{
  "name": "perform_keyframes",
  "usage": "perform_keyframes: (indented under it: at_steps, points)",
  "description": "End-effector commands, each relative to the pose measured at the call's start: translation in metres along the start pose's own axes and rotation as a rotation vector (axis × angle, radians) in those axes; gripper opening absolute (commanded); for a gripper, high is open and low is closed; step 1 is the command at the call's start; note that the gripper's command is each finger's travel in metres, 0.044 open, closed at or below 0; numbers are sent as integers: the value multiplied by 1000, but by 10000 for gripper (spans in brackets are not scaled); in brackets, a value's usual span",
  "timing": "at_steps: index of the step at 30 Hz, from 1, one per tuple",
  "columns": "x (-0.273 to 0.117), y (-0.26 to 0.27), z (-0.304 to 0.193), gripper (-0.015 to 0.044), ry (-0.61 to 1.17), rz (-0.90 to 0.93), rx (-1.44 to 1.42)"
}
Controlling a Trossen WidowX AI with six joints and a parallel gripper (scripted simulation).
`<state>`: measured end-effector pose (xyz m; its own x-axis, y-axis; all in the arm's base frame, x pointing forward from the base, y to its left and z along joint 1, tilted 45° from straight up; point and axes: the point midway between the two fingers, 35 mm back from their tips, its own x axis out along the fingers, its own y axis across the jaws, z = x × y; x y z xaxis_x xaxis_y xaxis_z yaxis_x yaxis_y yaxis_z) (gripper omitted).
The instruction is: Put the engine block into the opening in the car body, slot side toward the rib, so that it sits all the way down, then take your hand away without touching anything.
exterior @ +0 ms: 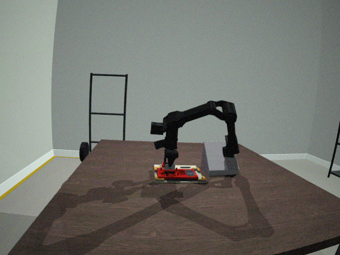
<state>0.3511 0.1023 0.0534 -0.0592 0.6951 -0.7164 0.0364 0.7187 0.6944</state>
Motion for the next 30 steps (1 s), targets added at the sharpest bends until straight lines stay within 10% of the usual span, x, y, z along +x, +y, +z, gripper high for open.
perform_keyframes:
  at_steps: [1,30]
  points:
    - [-1,1,0,160,-3,3,-121]
    - [-1,1,0,160,-2,3,-32]
